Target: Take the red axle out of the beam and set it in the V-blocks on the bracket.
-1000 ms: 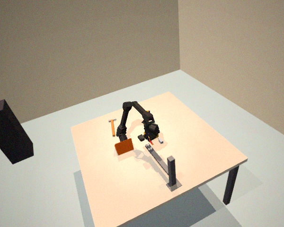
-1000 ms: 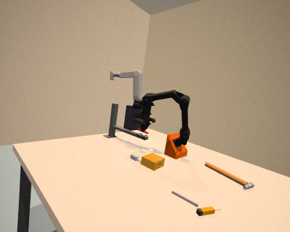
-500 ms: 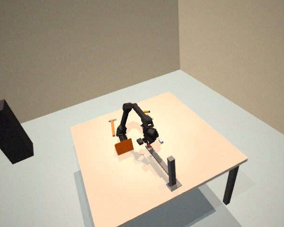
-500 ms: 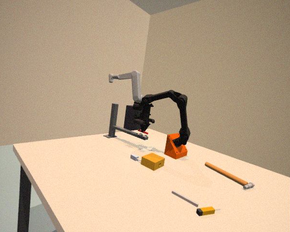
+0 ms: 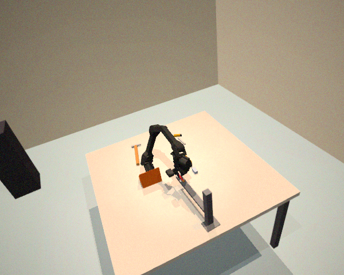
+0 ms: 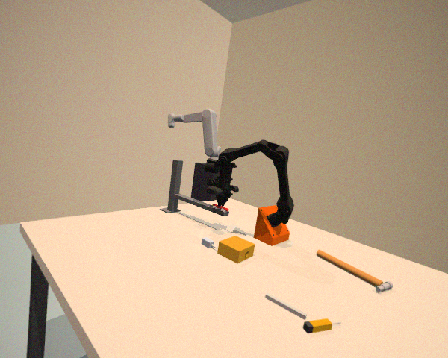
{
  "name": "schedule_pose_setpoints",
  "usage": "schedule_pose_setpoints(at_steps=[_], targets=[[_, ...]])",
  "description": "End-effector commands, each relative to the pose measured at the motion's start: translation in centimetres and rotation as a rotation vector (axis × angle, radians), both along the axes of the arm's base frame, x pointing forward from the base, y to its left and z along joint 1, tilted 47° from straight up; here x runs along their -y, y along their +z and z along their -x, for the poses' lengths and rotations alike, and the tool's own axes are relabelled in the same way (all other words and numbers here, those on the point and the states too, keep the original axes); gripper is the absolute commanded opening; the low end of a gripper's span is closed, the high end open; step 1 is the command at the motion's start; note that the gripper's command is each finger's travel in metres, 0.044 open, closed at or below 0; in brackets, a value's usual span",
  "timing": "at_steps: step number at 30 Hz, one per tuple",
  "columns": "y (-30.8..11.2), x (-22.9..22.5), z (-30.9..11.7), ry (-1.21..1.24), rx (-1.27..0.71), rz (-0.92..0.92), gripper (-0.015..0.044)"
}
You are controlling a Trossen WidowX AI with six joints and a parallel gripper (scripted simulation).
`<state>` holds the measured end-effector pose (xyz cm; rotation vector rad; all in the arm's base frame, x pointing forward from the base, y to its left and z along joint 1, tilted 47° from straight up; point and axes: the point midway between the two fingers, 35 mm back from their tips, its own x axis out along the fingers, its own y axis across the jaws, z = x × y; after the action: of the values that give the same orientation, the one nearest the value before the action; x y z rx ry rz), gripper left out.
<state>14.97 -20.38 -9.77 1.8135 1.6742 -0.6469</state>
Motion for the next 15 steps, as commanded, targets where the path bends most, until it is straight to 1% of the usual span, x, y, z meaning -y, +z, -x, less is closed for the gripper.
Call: schedule_pose_setpoints(at_steps=[1, 11, 15], targets=[[0.0, 0.0, 0.0, 0.001, 0.000, 0.000, 0.0184], [0.4, 0.5, 0.1, -0.003, -0.001, -0.003, 0.0440], [1.1, 1.1, 0.2, -0.003, -0.001, -0.004, 0.0440]])
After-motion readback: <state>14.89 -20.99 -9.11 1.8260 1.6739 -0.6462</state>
